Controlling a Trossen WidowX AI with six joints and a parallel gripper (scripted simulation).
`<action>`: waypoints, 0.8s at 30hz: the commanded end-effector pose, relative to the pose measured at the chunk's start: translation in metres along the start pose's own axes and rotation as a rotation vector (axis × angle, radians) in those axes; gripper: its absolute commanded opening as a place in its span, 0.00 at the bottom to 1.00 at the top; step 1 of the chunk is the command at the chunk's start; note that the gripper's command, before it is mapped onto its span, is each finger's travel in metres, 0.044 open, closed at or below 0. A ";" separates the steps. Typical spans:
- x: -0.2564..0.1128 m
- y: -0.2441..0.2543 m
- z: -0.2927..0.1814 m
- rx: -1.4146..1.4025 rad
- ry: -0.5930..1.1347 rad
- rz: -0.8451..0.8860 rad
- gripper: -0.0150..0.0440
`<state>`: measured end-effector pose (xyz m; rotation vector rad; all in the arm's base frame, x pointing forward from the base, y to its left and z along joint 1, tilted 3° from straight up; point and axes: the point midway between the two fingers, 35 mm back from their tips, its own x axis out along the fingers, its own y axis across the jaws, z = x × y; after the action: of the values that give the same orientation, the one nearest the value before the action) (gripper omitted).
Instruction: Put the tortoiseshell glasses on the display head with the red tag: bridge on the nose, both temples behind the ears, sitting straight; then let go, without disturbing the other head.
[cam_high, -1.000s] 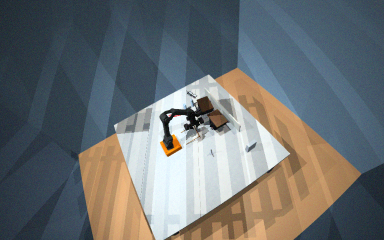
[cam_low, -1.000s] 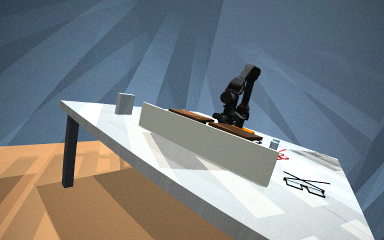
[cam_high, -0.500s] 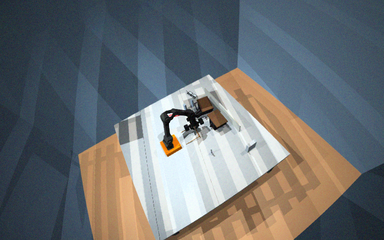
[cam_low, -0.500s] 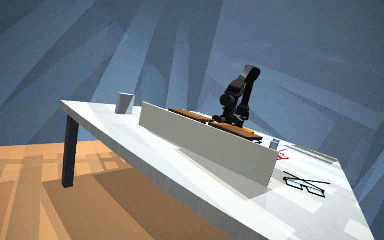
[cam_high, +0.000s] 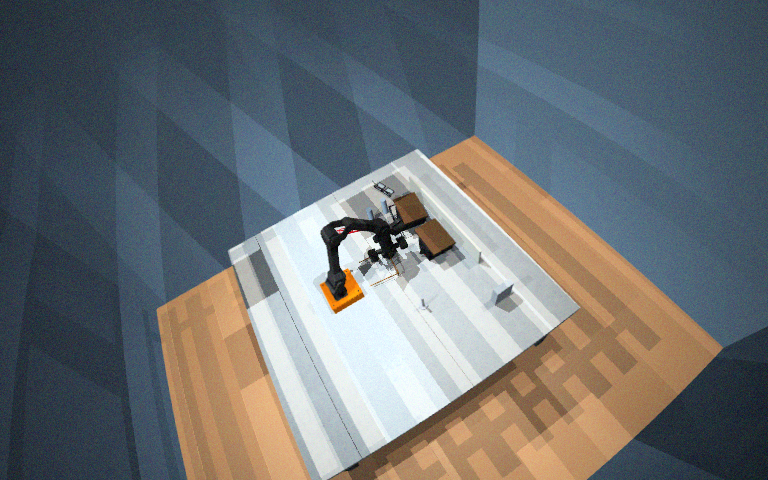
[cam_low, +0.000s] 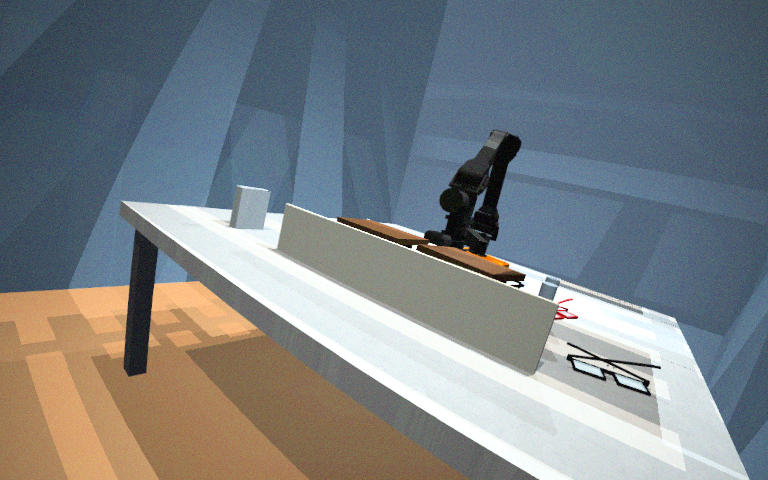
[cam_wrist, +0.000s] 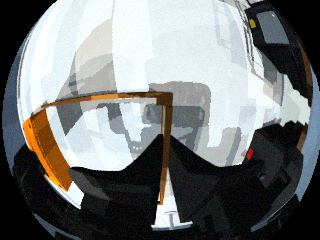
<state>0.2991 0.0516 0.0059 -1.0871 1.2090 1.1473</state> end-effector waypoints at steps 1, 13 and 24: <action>-0.005 -0.001 0.000 0.000 0.000 0.002 0.25; -0.072 -0.007 0.001 0.003 0.000 0.005 0.25; -0.102 -0.004 0.006 -0.063 0.018 0.004 0.25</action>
<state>0.3062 0.0478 0.1070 -1.1051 1.2001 1.1568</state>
